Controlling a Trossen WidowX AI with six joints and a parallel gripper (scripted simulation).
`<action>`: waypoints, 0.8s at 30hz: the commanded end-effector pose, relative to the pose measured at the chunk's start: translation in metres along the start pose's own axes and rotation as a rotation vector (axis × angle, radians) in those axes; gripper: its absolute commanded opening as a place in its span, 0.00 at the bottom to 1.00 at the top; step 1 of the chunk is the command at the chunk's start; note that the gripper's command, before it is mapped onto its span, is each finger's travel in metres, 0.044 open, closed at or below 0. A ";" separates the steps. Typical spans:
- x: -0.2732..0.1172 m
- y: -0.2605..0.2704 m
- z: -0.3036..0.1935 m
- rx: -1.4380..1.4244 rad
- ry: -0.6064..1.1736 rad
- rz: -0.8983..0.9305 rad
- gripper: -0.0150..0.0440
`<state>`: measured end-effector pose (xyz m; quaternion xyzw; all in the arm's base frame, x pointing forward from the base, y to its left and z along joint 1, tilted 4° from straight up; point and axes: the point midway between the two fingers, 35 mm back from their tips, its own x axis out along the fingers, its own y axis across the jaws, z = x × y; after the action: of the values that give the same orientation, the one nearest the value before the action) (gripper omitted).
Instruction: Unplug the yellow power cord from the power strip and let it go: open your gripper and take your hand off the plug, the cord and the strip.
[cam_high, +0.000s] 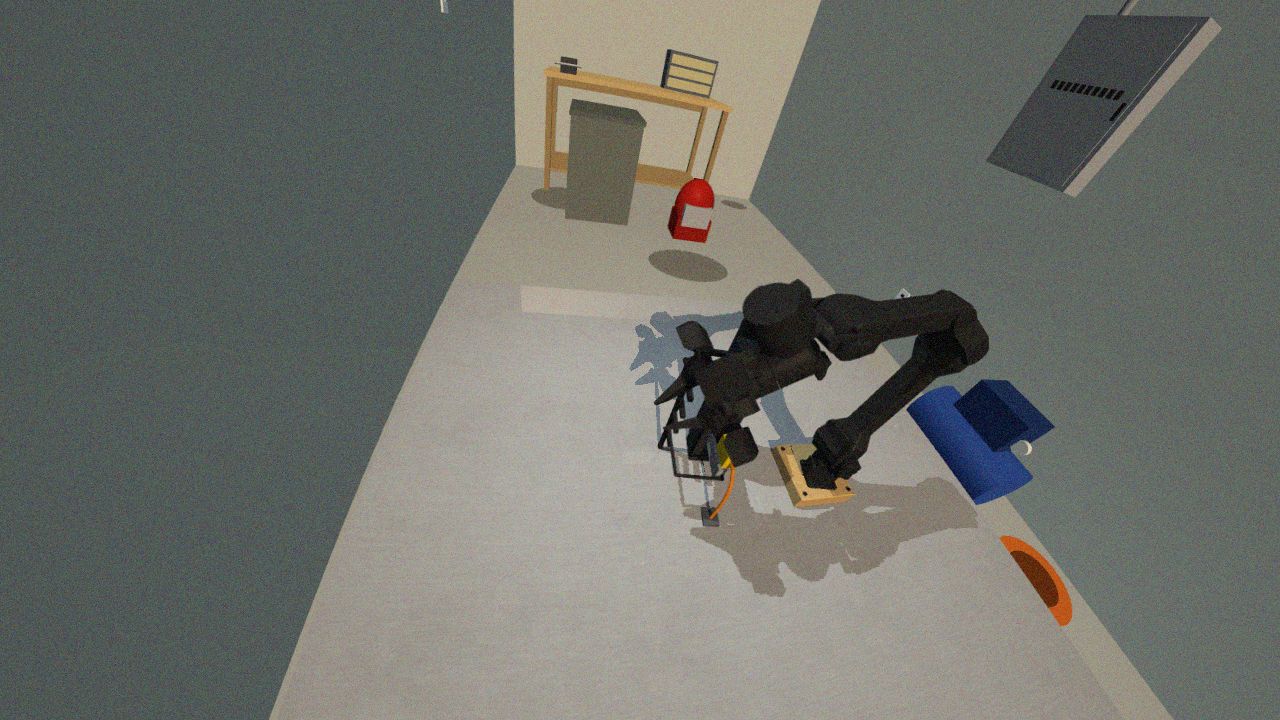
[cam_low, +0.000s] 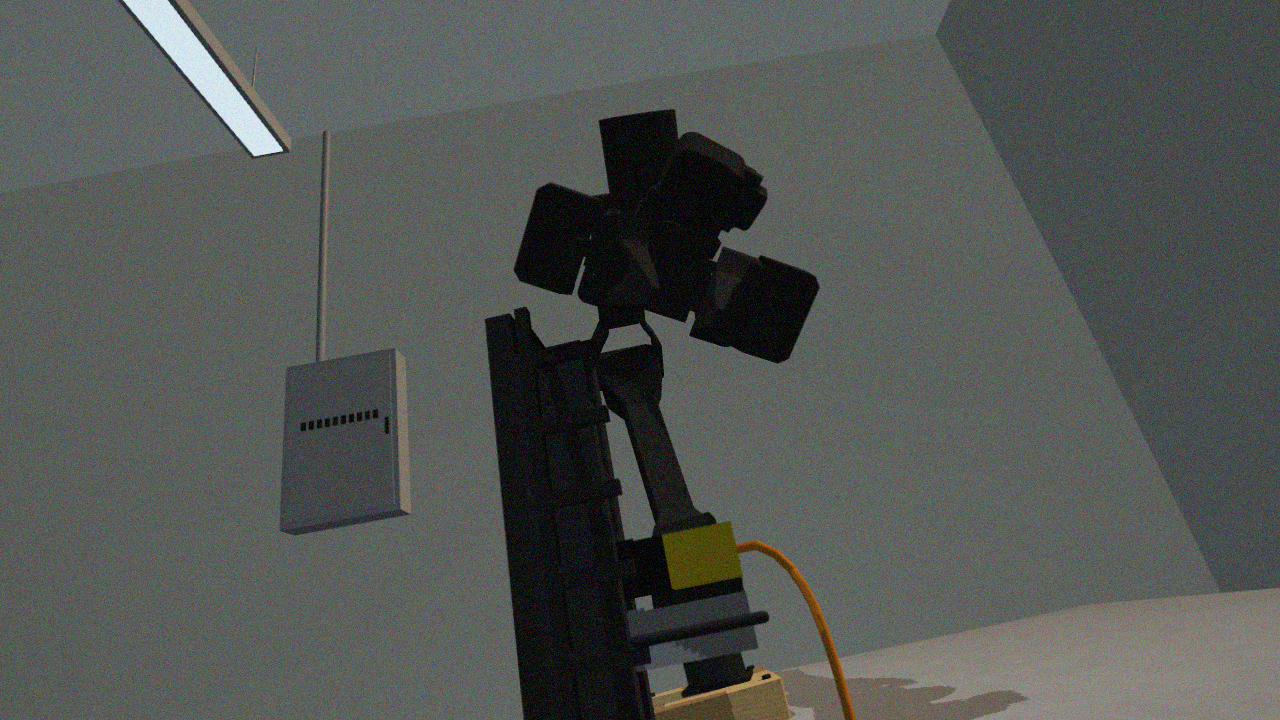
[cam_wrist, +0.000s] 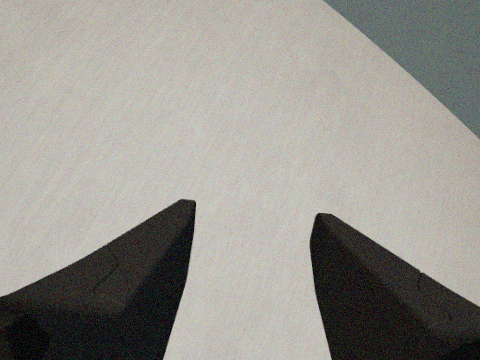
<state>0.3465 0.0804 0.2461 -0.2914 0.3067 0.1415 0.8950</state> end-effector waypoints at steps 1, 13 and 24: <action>0.000 0.066 -0.051 -0.530 0.272 0.342 0.53; -0.033 0.102 -0.103 -0.917 0.459 0.731 0.53; -0.032 0.098 -0.105 -0.917 0.459 0.731 0.53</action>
<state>0.2305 0.0939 0.1575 -0.5463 0.4777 0.4862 0.4867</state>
